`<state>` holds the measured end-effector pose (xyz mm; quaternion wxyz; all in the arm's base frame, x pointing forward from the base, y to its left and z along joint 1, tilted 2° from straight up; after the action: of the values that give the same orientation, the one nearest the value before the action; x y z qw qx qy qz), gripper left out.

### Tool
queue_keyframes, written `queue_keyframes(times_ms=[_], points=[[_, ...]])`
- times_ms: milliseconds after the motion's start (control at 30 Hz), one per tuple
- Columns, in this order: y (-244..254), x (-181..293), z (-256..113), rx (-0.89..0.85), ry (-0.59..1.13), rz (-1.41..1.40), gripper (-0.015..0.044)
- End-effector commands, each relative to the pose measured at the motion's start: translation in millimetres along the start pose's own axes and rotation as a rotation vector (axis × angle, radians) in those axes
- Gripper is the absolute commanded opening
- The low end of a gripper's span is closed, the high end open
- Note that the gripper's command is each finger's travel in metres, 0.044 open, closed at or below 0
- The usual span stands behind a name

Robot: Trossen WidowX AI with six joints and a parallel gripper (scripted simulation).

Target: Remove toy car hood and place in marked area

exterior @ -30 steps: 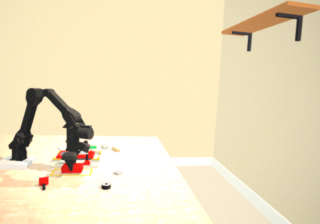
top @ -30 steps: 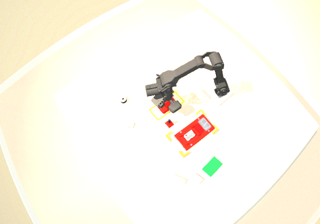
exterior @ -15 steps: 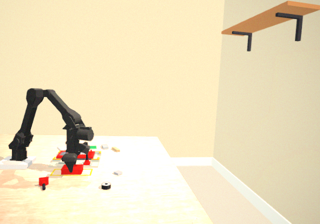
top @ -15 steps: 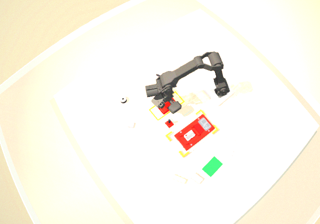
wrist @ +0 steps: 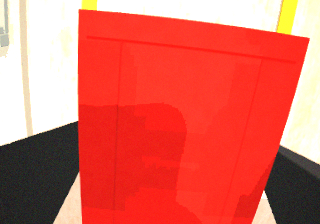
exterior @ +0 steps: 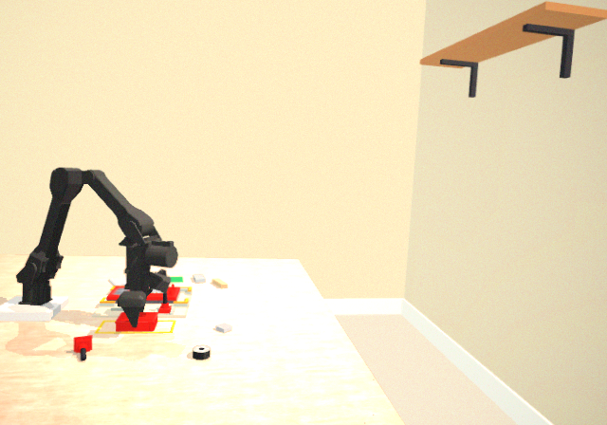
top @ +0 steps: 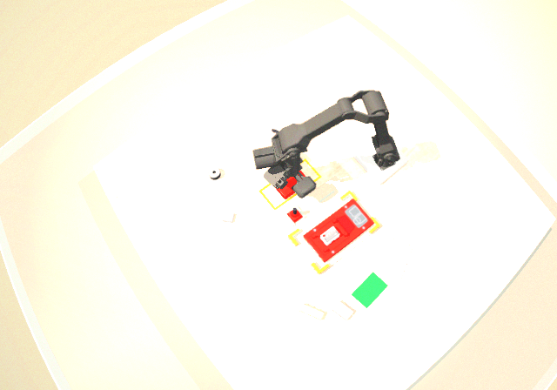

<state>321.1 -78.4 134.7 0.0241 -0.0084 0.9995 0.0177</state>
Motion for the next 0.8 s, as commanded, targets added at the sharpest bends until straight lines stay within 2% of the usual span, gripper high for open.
queue_keyframes(times_ms=[0, 100, 333, 767], points=[[0.0, -0.1, -0.2, 0.0, -0.001, 0.0, 0.0368], [-0.2, -1.1, -6.7, 0.0, 0.0, 0.0, 0.044], [0.4, -2.8, -70.5, 0.003, 0.011, 0.0, 0.044], [0.5, -2.6, -72.8, 0.003, 0.012, 0.0, 0.044]])
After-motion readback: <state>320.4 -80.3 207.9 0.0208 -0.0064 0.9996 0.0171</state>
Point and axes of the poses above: the point midway between the two fingers, 35 mm back from their tips, its own z axis out along the fingers, its own y axis across the jaws, x = y × z, the point moved 10 cm from there along -z, back along the fingers, and after that the axes turned 10 degrees about z, right-handed, at the moved point
